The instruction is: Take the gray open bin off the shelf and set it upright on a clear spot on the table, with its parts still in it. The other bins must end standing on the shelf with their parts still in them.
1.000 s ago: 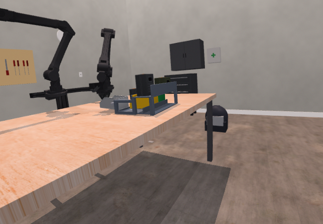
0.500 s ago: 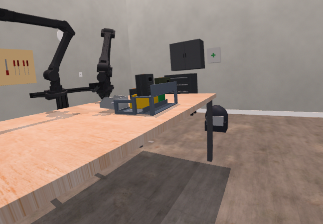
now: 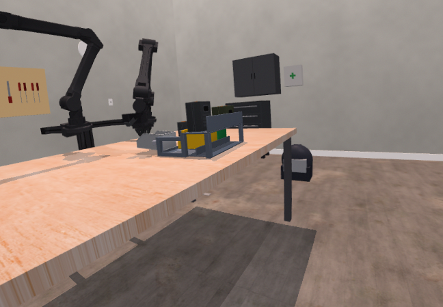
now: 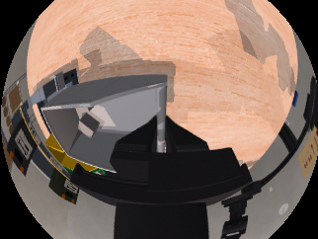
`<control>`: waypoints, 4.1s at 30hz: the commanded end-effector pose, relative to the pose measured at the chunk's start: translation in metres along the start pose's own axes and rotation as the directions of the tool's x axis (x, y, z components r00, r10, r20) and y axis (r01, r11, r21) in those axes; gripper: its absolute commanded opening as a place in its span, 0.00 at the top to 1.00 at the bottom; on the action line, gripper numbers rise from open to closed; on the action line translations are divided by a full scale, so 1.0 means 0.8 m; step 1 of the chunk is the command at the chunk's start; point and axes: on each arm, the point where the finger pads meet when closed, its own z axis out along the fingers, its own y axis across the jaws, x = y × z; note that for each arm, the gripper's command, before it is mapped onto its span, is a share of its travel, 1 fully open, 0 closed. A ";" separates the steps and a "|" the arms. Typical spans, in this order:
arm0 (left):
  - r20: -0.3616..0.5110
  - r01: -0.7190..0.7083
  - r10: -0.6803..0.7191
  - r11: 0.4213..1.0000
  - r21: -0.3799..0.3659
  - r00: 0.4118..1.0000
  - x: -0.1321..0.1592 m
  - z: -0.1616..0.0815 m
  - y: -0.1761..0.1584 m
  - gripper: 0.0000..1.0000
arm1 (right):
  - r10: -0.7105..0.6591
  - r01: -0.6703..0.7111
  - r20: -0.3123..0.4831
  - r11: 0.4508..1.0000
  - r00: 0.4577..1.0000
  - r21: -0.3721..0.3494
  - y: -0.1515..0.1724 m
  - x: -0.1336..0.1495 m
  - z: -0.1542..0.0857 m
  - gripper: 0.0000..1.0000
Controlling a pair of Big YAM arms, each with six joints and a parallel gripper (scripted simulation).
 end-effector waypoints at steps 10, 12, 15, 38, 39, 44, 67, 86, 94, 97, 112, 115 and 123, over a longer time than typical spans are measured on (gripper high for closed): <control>0.064 -0.032 0.035 0.998 -0.056 0.997 -0.027 -0.032 0.013 1.00 | 0.009 -0.010 0.030 1.000 0.999 0.015 -0.008 -0.014 -0.008 0.00; 0.064 -0.032 0.035 0.998 -0.055 0.997 -0.027 -0.031 0.013 1.00 | 0.009 -0.010 0.030 1.000 0.999 0.015 -0.008 -0.014 -0.008 0.00; 0.064 -0.032 0.035 0.998 -0.055 0.997 -0.027 -0.030 0.013 1.00 | 0.009 -0.010 0.030 1.000 0.999 0.015 -0.008 -0.014 -0.008 0.00; 0.060 -0.033 0.036 0.998 -0.053 0.998 -0.025 -0.021 0.011 1.00 | 0.009 -0.010 0.030 1.000 0.999 0.015 -0.008 -0.014 -0.008 0.00; 0.055 -0.034 0.037 0.998 -0.048 0.998 -0.024 -0.016 0.009 1.00 | 0.009 -0.010 0.030 1.000 0.999 0.015 -0.008 -0.014 -0.008 0.00; 0.037 -0.036 0.037 0.999 -0.031 0.999 -0.019 0.001 0.005 1.00 | 0.009 -0.010 0.030 1.000 0.999 0.015 -0.008 -0.014 -0.008 0.00; 0.034 -0.020 0.021 0.999 -0.030 0.999 -0.013 0.015 0.012 1.00 | 0.009 -0.010 0.030 1.000 0.999 0.015 -0.008 -0.014 -0.008 0.00; 0.034 -0.015 0.016 0.999 -0.030 0.999 -0.012 0.024 0.015 1.00 | 0.009 -0.010 0.030 1.000 0.999 0.015 -0.008 -0.014 -0.008 0.00; 0.037 -0.015 0.016 0.999 -0.034 0.999 -0.013 0.022 0.016 1.00 | 0.009 -0.010 0.030 1.000 0.999 0.015 -0.008 -0.014 -0.008 0.00; 0.036 -0.015 0.016 0.999 -0.032 0.999 -0.012 0.024 0.016 1.00 | 0.009 -0.010 0.030 1.000 0.999 0.015 -0.008 -0.014 -0.008 0.00; 0.037 -0.014 0.015 0.999 -0.033 0.999 -0.012 0.024 0.017 1.00 | 0.009 -0.010 0.030 1.000 0.999 0.015 -0.008 -0.014 -0.008 0.00; 0.037 -0.014 0.015 0.999 -0.033 0.999 -0.012 0.024 0.017 1.00 | 0.009 -0.010 0.030 1.000 0.999 0.015 -0.008 -0.014 -0.008 0.00; 0.046 -0.011 0.013 0.999 -0.043 0.999 -0.014 0.017 0.021 1.00 | 0.009 -0.010 0.030 1.000 0.999 0.015 -0.008 -0.014 -0.008 0.00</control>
